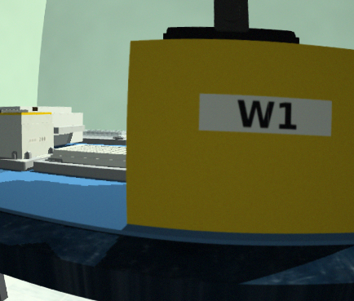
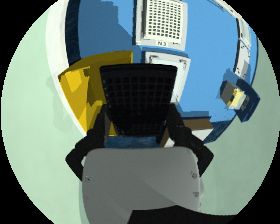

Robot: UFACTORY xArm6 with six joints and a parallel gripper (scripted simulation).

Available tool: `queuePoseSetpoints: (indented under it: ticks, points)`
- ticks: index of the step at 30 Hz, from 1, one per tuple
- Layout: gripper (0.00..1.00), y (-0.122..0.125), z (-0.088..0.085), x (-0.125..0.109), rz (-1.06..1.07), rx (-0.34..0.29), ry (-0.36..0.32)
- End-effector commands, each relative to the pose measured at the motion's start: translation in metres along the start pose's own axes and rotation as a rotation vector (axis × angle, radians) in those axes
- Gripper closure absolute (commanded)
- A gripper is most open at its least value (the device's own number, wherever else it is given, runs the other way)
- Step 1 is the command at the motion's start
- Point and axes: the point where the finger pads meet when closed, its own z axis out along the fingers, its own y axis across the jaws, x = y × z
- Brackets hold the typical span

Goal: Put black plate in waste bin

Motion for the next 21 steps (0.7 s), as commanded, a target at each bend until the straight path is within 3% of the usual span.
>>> queuePoseSetpoints:
  ticks: [1, 21]
  points:
    - [1.0, -0.013, -0.001, -0.003, 0.0, 0.002, 0.004]
    - [1.0, -0.059, -0.001, -0.019, 0.0, 0.002, 0.003]
